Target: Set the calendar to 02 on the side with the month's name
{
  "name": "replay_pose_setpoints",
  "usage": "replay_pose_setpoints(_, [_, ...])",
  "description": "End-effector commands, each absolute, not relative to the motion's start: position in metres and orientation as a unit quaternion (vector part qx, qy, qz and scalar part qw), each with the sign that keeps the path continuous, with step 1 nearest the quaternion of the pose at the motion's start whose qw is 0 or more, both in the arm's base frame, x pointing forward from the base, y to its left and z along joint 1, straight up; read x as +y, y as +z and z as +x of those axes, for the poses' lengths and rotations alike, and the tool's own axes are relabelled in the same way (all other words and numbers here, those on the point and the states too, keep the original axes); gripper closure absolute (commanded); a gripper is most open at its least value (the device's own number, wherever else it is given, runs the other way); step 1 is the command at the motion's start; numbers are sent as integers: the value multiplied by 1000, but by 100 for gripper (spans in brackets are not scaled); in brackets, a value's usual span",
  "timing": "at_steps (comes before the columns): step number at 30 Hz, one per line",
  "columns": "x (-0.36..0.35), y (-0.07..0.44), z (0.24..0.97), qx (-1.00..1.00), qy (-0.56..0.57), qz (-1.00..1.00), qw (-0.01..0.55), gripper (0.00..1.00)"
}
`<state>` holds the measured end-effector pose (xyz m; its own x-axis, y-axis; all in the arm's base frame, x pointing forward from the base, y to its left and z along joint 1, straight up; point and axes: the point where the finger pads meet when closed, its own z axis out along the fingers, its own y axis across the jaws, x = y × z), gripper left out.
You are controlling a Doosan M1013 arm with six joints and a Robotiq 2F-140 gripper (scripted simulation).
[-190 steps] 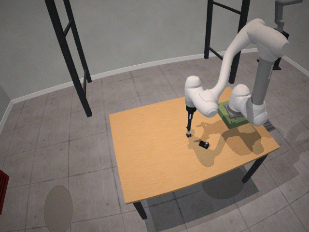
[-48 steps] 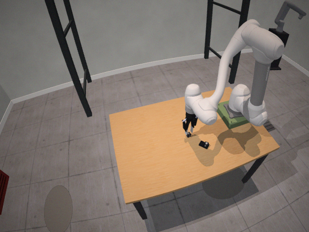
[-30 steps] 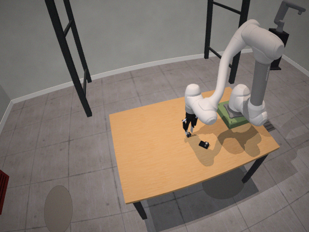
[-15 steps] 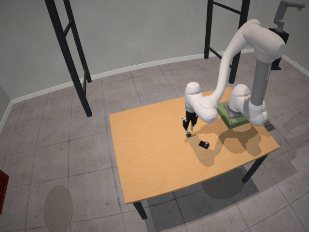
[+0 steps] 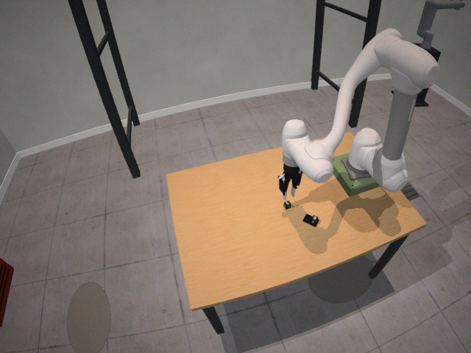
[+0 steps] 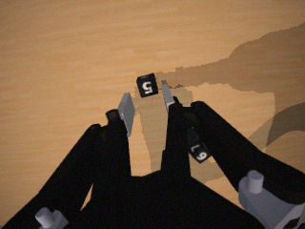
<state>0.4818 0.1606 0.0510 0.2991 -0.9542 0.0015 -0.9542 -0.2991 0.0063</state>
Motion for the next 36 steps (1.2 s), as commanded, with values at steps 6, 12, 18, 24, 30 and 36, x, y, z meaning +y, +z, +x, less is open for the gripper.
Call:
replay_pose_setpoints(6, [161, 48, 477, -591, 40, 805, 45, 65])
replay_pose_setpoints(12, [163, 50, 479, -588, 92, 800, 75, 65])
replay_pose_setpoints(18, [167, 50, 479, -586, 105, 799, 82, 65])
replay_pose_setpoints(24, [168, 47, 476, -579, 158, 789, 130, 65])
replay_pose_setpoints(30, [170, 49, 478, -572, 204, 780, 155, 65])
replay_pose_setpoints(36, [173, 47, 477, -570, 212, 777, 161, 65])
